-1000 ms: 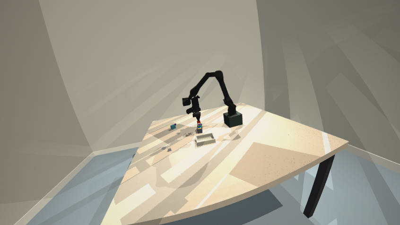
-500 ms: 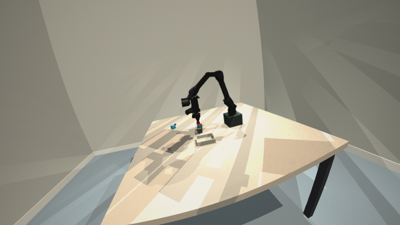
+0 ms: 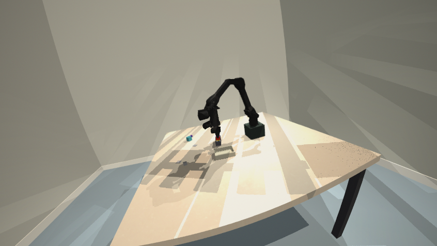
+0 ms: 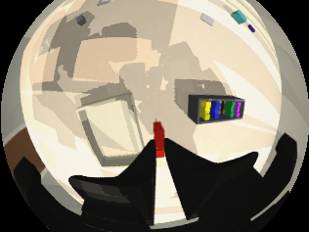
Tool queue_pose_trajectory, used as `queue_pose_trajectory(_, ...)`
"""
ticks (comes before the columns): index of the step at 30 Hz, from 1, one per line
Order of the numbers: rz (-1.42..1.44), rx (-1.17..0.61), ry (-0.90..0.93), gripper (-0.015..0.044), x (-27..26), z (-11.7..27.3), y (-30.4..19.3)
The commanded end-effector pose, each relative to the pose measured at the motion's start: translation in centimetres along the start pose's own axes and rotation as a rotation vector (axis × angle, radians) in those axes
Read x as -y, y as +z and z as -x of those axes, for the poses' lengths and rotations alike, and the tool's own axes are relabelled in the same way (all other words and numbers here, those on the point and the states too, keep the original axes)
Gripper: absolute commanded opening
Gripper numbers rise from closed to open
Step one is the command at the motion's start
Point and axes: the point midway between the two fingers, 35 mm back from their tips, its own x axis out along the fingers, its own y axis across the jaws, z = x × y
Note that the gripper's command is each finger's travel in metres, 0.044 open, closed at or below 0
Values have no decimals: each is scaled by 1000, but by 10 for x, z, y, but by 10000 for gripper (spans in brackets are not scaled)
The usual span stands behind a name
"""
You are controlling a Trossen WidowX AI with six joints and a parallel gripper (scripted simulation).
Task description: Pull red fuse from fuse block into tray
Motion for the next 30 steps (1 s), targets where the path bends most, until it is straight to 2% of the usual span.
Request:
queue_pose_trajectory(1,-4,3,0,0,-24,1,-7)
queue_pose_trajectory(11,-4,1,6,0,-76,1,-31)
queue_pose_trajectory(30,-4,1,7,0,-77,-22,-31)
